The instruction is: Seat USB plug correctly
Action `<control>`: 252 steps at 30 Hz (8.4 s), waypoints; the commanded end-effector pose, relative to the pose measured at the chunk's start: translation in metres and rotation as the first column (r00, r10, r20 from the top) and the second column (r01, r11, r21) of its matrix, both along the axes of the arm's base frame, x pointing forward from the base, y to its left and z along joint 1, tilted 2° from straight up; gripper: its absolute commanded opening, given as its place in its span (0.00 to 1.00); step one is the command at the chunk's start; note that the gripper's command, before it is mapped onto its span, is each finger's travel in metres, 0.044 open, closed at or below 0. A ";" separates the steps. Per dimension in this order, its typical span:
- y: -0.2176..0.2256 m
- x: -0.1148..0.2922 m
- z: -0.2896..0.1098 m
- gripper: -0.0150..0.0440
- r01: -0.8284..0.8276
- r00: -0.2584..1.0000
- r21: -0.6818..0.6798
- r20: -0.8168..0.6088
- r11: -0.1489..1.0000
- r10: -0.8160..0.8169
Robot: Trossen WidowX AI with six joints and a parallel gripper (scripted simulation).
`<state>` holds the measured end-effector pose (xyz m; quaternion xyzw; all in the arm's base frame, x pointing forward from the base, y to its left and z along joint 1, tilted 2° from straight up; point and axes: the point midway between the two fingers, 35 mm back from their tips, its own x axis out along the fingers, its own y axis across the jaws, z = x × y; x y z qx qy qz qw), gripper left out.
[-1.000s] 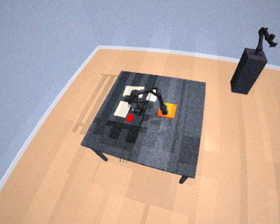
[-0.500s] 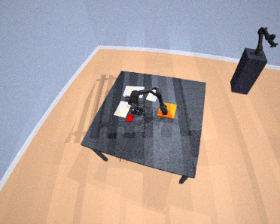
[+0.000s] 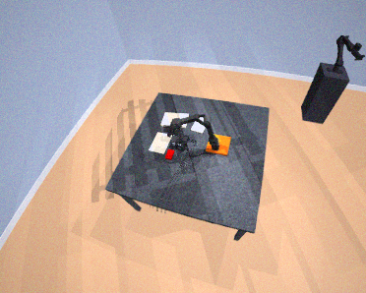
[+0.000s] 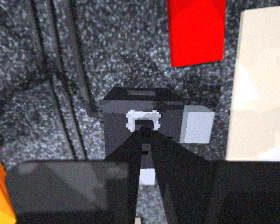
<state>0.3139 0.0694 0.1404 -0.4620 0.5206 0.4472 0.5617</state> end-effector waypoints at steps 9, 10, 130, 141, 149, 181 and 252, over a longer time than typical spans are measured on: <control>0.000 0.000 0.000 0.25 0.000 1.000 0.000 0.000 1.000 0.000; 0.000 0.000 0.000 0.25 0.000 1.000 0.000 0.000 1.000 0.000; 0.000 -0.002 0.027 0.25 0.986 -0.163 0.031 -0.088 -0.167 -0.983; 0.000 -0.002 0.027 0.25 0.898 -0.436 0.020 -0.102 -0.440 -0.894; 0.000 -0.002 0.027 0.25 0.787 -0.612 0.010 -0.109 -0.617 -0.783; 0.000 -0.002 0.027 0.25 0.070 -0.991 -0.039 -0.115 -0.997 -0.065; -0.001 -0.001 0.021 0.25 0.008 -0.993 -0.042 -0.114 -0.999 -0.003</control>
